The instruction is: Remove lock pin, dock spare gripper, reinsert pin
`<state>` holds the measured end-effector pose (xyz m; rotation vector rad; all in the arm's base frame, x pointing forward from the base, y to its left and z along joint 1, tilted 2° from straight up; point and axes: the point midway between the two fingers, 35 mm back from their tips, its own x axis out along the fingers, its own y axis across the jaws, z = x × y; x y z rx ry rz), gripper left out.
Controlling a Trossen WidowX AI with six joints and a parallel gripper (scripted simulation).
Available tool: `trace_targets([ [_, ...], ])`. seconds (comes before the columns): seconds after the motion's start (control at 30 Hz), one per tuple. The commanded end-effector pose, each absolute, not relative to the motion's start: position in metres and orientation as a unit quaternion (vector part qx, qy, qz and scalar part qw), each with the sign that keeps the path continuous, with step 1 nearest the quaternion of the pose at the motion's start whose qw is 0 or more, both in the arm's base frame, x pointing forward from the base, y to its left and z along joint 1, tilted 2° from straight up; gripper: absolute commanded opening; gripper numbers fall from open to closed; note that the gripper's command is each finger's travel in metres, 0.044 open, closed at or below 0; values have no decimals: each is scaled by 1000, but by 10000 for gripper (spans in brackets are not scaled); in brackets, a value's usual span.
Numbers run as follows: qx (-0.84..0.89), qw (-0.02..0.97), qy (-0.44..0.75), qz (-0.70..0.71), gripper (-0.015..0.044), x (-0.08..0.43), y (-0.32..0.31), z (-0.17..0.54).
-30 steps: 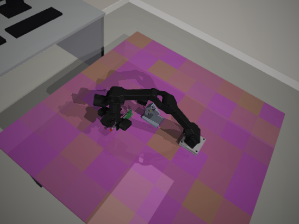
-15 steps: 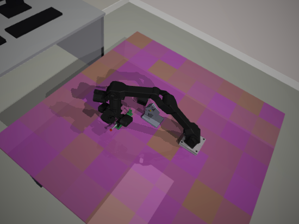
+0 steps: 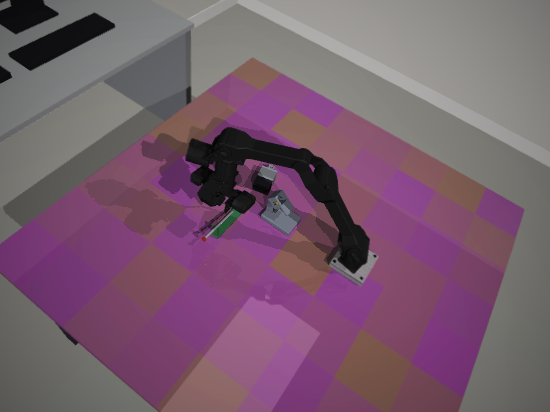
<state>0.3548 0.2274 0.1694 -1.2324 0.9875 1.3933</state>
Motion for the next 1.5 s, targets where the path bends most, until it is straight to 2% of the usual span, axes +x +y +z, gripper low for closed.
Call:
trace_targets([
  [0.0,-519,502,397,567,180,355,214,184],
  [0.23,-519,502,397,567,180,356,214,179],
  [0.5,-518,502,397,567,180,359,214,116],
  [1.47,-518,502,397,567,180,363,218,73],
])
